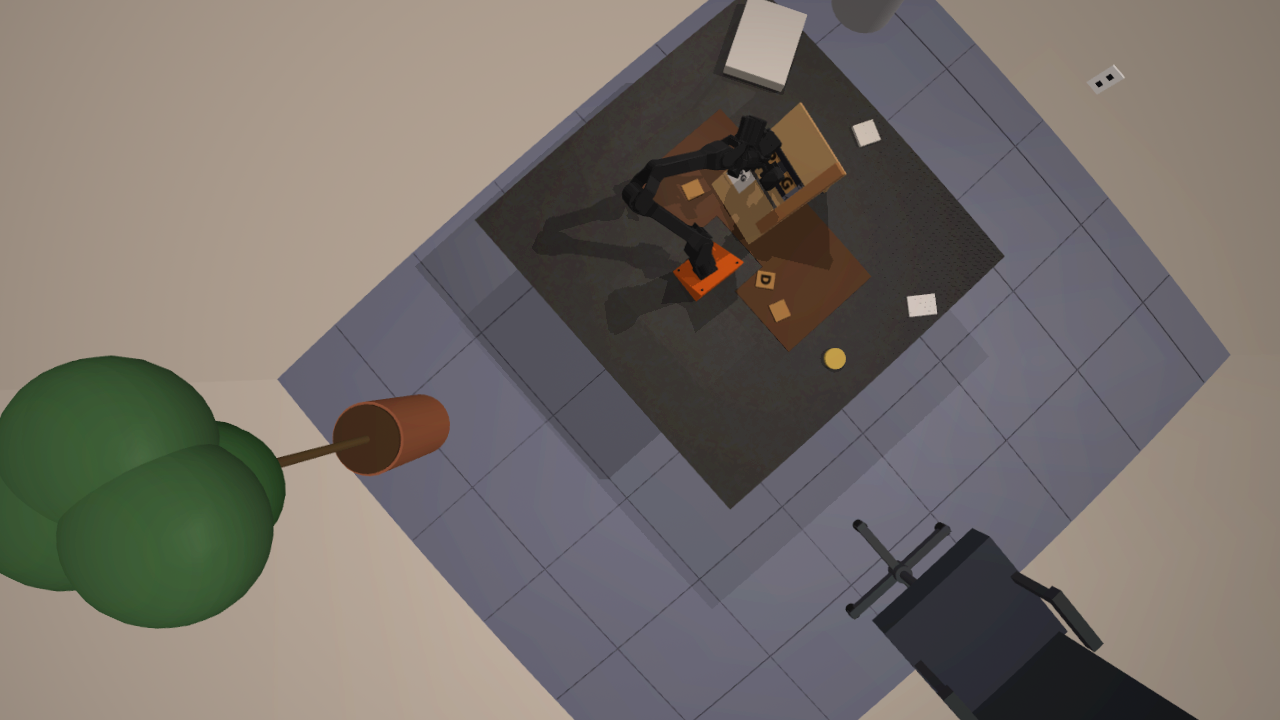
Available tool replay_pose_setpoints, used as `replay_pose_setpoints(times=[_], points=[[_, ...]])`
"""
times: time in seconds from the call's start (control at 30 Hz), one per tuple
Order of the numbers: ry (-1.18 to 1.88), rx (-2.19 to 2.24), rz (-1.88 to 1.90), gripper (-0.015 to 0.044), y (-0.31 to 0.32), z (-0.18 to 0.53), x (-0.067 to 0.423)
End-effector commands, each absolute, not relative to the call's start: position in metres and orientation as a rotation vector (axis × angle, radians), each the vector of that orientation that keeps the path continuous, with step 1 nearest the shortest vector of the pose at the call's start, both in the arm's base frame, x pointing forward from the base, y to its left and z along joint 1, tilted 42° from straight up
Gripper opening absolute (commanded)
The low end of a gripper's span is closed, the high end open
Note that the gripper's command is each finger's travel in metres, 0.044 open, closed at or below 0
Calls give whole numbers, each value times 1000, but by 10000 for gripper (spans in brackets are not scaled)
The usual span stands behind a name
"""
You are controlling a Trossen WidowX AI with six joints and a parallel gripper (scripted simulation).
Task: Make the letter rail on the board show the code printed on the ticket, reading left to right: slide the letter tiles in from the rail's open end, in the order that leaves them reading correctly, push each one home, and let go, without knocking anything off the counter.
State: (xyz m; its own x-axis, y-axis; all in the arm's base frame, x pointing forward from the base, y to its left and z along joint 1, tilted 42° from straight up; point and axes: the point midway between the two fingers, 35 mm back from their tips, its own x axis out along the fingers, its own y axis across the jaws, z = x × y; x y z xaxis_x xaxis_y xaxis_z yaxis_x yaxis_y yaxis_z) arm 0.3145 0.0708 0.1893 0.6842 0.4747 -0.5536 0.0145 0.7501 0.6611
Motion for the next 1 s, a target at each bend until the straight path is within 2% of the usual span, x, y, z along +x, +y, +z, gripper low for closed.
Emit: replay_pose_setpoints(times=[0.0,0.97], points=[[786,684,286,0,69,187,314],[787,683,285,0,55,174,314]])
